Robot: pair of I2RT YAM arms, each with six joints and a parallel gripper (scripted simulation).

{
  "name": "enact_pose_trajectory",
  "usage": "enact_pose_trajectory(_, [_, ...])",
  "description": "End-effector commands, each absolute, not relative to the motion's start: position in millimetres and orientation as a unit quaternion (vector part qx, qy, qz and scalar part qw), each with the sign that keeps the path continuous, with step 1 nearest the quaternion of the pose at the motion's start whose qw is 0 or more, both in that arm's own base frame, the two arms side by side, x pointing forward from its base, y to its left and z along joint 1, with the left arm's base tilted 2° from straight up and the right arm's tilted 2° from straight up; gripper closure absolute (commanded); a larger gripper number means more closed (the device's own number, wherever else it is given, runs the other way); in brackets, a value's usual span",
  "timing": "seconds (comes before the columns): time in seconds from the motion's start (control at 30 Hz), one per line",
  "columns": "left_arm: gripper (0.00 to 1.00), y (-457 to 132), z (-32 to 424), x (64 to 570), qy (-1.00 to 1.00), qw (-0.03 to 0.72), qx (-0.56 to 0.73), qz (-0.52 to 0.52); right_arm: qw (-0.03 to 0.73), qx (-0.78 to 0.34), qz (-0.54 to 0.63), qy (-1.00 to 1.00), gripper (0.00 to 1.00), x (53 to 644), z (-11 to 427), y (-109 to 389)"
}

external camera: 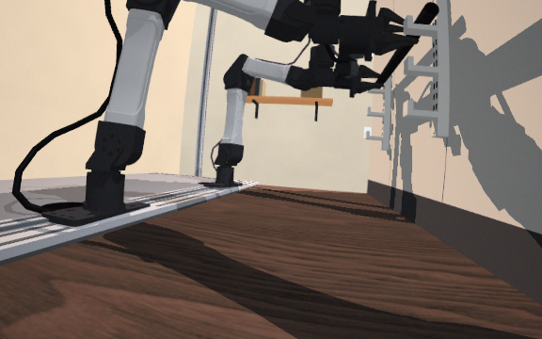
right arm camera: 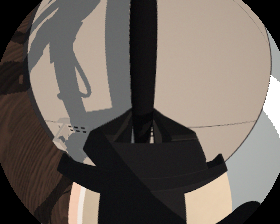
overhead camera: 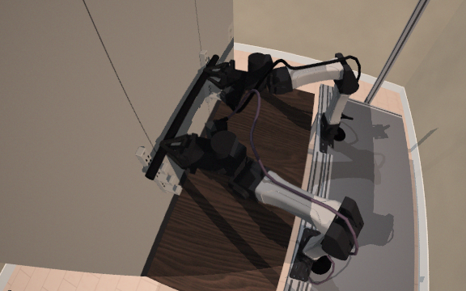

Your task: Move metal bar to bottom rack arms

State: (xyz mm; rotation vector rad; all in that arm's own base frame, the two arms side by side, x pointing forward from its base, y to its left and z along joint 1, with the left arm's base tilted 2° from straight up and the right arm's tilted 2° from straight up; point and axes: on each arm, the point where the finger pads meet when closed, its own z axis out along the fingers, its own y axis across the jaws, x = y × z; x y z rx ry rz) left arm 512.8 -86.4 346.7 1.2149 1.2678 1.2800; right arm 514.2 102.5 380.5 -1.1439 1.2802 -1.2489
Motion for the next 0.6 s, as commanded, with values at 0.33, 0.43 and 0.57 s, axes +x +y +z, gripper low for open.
enact_pose_trajectory(0.33, [1.00, -95.5, 363.3, 517.5, 0.502, 0.478, 0.498, 0.522, 0.494, -0.471, -0.511, 0.523, 1.00, 519.1, 390.5, 104.4])
enact_pose_trajectory(0.43, [1.00, -95.7, 366.1, 517.4, 0.502, 0.478, 0.498, 0.522, 0.494, -0.471, -0.511, 0.523, 1.00, 518.9, 393.3, 104.3])
enact_pose_trajectory(0.57, [1.00, -95.9, 369.9, 517.1, 0.502, 0.478, 0.498, 0.522, 0.494, -0.471, -0.511, 0.523, 1.00, 518.5, 397.1, 104.1])
